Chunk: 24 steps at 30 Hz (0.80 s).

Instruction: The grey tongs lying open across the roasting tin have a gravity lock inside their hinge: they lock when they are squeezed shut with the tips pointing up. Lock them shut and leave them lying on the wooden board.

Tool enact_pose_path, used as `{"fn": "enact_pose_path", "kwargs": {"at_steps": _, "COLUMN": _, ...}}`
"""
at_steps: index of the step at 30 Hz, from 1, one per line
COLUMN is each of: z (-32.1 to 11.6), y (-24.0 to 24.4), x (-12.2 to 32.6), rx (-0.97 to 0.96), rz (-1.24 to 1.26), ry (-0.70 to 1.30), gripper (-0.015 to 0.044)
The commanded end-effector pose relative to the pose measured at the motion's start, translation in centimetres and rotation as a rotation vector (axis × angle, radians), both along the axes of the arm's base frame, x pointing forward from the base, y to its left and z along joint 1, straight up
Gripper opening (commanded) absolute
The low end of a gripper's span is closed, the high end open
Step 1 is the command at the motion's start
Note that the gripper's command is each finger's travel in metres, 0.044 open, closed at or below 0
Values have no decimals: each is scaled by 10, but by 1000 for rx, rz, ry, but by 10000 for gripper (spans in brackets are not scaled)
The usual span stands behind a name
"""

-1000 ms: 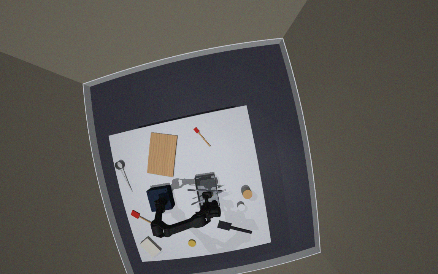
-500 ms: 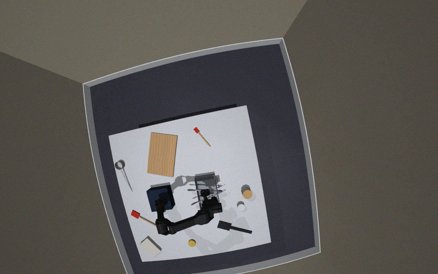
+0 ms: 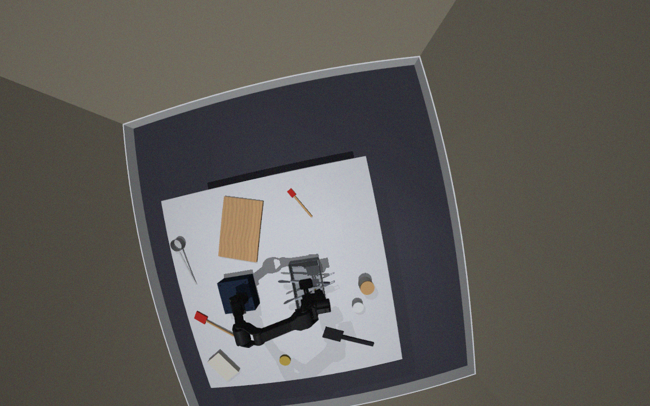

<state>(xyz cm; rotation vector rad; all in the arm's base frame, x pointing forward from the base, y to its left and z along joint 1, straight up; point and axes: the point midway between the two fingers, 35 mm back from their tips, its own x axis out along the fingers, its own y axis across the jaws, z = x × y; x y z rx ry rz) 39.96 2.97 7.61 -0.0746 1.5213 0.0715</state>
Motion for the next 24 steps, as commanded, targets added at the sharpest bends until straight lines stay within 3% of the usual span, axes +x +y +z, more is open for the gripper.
{"fn": "enact_pose_path", "kwargs": {"at_steps": 1, "z": -9, "y": 1, "x": -1, "rx": 4, "rz": 4, "ry": 10, "gripper": 440}}
{"fn": "enact_pose_path", "kwargs": {"at_steps": 24, "z": -47, "y": 0, "x": 1, "rx": 4, "rz": 4, "ry": 10, "gripper": 440}}
